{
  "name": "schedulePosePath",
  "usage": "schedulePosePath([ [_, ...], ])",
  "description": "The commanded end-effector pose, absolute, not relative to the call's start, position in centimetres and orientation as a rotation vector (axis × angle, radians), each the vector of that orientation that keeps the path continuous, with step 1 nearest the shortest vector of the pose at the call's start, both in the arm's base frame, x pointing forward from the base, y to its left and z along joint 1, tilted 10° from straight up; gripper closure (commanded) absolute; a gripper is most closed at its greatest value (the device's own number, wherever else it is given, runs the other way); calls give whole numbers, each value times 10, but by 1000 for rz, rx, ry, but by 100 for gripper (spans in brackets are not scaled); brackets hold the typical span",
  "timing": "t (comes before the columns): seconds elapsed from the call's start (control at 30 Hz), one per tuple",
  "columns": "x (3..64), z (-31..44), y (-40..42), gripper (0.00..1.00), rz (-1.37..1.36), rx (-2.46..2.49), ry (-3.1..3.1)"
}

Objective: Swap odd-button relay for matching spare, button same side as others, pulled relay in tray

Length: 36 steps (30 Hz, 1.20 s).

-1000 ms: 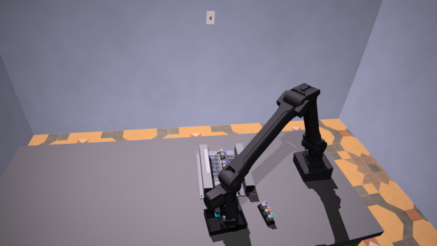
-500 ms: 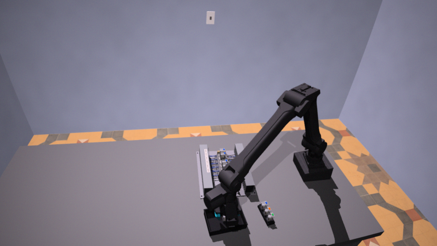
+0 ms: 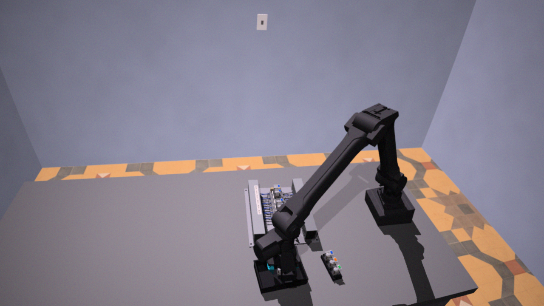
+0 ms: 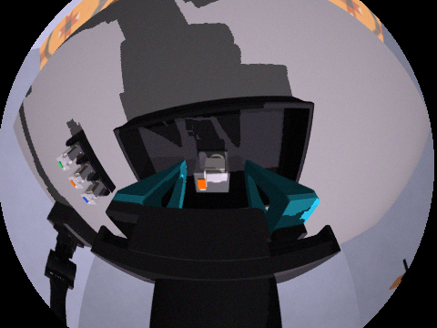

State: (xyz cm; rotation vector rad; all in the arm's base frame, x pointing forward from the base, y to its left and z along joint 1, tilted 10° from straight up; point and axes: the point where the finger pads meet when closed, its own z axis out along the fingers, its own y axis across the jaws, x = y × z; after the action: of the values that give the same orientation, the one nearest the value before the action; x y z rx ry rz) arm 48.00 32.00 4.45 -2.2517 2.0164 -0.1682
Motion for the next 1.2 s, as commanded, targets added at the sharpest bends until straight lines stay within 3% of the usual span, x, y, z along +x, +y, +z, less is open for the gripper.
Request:
schedulePosePath([
  [0.0,492,75,325,41,-184,-2204,1975],
  [1.17,494,100,332,41,-188,-2189,1962],
])
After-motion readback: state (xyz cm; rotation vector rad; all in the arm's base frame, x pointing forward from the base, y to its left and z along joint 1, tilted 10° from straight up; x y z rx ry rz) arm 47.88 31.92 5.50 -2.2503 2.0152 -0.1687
